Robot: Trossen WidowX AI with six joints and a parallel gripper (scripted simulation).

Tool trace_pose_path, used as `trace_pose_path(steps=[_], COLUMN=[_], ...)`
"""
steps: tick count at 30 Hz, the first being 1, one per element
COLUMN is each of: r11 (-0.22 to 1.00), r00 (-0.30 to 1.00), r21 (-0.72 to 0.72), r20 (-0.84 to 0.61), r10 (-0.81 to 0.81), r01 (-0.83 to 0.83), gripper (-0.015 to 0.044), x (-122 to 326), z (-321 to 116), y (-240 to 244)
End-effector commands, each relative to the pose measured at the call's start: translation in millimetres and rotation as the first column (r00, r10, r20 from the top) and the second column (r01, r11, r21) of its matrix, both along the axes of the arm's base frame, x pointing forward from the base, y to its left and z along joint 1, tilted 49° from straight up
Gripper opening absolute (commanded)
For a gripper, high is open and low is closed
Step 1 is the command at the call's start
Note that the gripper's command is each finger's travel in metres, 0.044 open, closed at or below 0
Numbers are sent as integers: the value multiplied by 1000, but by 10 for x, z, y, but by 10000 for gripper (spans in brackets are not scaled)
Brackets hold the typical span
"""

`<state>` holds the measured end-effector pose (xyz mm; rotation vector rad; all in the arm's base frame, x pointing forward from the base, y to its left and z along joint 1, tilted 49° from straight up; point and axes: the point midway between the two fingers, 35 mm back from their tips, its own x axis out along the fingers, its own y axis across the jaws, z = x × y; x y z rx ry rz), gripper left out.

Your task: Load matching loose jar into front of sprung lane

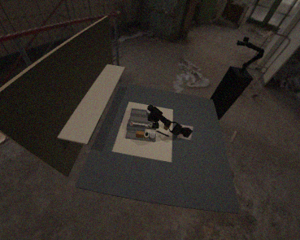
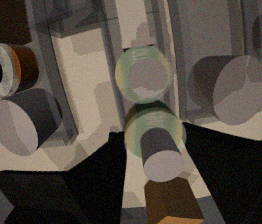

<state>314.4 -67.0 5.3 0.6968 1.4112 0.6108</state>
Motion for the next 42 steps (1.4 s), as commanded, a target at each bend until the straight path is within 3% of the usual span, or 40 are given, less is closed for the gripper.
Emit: trace_pose_path(steps=[1,42], r11=[1000,1000], r00=[999,999], r21=[1,1], r20=[34,34], r10=[-12,-12], r01=[12,12], gripper=[0,0], x=[105,146], z=[51,41], y=[-30,-22])
